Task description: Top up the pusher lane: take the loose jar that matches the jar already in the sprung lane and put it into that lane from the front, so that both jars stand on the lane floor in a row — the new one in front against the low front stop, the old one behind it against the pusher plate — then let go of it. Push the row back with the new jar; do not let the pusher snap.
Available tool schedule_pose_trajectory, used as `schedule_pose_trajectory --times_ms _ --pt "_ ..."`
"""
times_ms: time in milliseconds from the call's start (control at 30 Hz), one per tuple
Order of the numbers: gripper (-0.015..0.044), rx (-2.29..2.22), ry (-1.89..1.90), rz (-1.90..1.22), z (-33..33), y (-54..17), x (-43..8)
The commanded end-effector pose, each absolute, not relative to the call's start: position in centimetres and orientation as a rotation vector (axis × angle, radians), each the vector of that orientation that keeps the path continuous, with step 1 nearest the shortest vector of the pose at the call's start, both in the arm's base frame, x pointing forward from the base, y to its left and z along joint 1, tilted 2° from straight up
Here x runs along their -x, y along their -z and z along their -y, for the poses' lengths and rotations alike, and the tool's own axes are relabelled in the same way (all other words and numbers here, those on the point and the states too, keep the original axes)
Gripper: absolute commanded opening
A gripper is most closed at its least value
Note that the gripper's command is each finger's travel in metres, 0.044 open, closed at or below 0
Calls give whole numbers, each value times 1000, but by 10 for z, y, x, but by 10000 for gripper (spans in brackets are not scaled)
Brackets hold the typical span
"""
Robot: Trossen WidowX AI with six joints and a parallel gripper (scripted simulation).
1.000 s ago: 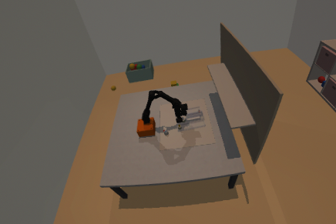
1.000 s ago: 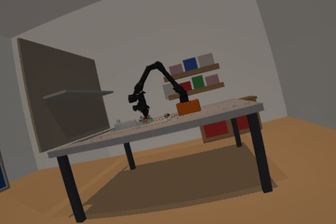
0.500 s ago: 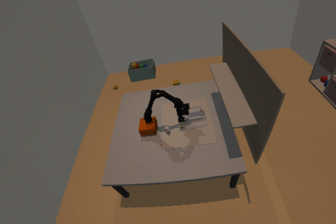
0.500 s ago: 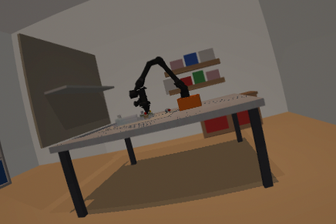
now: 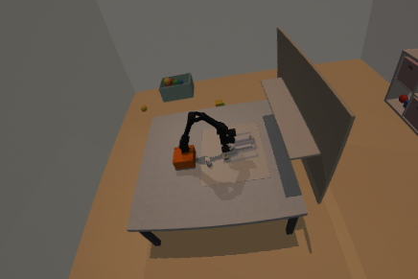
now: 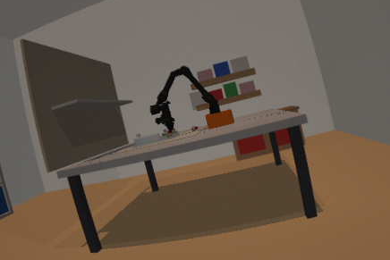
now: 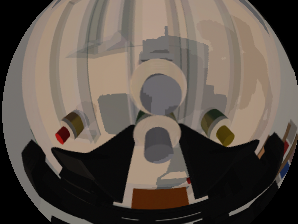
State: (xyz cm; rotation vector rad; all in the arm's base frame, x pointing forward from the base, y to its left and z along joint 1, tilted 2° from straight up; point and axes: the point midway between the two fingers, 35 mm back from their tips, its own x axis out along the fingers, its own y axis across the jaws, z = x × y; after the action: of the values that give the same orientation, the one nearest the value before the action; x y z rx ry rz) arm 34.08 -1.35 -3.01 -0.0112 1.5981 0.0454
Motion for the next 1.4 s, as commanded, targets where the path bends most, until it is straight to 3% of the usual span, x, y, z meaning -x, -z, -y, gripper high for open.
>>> schedule_pose_trajectory --times_ms 0,1367 --pt "0 10 -42 -1578 14 30 -345" --pt "0 10 -42 -1578 14 30 -338"
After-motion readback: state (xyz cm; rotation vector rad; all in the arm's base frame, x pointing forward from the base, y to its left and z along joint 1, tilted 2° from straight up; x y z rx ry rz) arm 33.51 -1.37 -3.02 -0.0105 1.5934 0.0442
